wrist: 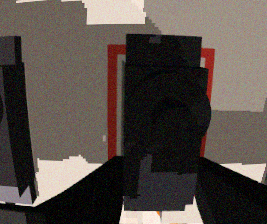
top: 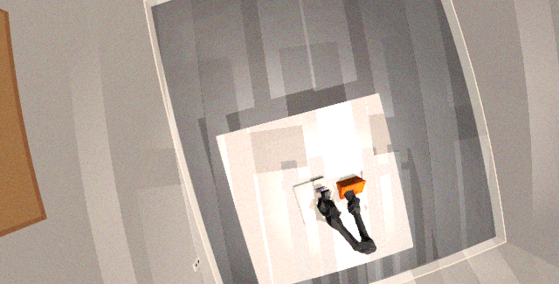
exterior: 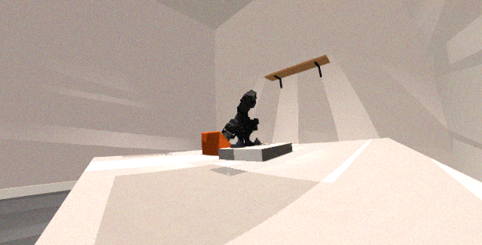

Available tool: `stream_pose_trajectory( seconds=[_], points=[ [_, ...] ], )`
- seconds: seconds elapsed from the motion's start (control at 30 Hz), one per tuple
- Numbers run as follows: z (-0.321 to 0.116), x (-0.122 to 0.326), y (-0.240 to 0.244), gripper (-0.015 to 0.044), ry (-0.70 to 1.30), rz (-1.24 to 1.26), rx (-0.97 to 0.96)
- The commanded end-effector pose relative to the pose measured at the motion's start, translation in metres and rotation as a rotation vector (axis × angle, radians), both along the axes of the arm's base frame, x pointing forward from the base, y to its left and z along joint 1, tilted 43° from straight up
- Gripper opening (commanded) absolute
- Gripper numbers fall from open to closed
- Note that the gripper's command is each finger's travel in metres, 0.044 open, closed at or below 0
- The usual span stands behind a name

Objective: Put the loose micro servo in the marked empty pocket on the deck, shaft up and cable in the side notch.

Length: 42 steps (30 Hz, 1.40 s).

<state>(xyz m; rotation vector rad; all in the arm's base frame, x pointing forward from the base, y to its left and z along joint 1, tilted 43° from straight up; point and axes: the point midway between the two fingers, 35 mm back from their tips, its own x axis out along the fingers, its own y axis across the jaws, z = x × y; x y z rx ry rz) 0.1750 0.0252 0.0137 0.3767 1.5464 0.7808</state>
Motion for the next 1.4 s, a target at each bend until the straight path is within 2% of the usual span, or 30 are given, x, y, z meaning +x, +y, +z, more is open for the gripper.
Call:
stream_pose_trajectory(
  seconds=[0.0,0.13,0.43,0.63,0.77,0.97,1.17,1.37],
  points=[
    [0.0,0.0,0.0,0.0079,0.001,-0.005,0.0],
    [0.0,0.0,0.0,0.0184,0.001,-0.005,0.0],
    [0.027,0.002,-0.022,0.0187,0.002,-0.005,-0.001],
    [0.027,0.004,-0.023,0.0187,0.001,-0.005,-0.001],
    [0.031,0.019,-0.024,0.0293,0.003,-0.009,0.0],
    [0.055,0.072,-0.034,0.044,-0.001,-0.007,-0.002],
    [0.077,0.119,-0.038,0.044,-0.004,-0.005,-0.001],
    [0.079,0.12,-0.039,0.044,-0.003,-0.009,-0.002]
  ],
)
